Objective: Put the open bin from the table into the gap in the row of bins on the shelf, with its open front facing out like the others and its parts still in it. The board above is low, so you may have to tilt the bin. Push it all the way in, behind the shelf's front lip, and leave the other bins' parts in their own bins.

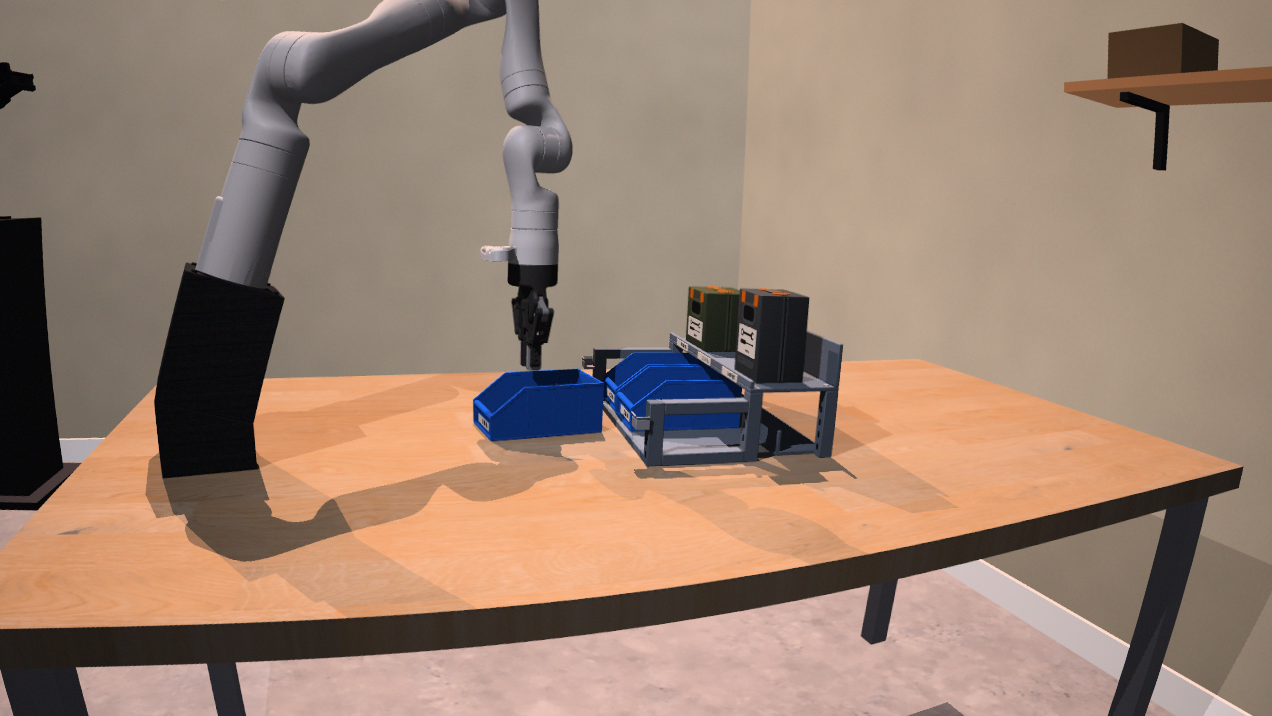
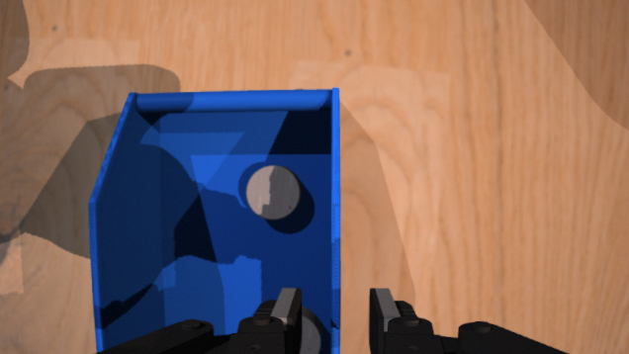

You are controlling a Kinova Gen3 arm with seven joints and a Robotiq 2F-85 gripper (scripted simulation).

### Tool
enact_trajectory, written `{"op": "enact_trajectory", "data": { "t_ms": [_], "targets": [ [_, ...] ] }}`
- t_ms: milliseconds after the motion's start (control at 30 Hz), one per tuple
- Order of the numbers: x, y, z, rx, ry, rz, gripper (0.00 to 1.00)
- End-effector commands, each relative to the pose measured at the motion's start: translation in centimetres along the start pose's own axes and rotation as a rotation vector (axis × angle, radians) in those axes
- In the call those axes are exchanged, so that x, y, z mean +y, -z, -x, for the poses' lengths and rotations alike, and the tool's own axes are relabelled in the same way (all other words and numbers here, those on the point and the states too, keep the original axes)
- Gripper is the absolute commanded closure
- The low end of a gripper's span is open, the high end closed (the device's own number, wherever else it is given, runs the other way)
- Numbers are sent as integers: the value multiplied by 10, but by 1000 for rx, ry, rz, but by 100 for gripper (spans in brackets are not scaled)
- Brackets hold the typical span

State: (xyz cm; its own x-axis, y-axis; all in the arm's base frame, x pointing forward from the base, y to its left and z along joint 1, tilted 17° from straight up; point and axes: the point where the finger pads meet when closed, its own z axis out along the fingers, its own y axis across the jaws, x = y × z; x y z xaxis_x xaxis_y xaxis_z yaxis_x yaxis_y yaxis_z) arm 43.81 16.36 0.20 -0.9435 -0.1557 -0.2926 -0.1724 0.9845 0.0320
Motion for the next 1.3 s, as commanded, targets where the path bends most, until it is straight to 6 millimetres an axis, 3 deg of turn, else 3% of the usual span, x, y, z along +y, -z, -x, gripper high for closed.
{"op": "enact_trajectory", "data": {
  "t_ms": [0,1267],
  "targets": [
    [0,-2,0,-1,0,1,65],
    [0,-34,0,-1,0,0,65]
  ]
}}
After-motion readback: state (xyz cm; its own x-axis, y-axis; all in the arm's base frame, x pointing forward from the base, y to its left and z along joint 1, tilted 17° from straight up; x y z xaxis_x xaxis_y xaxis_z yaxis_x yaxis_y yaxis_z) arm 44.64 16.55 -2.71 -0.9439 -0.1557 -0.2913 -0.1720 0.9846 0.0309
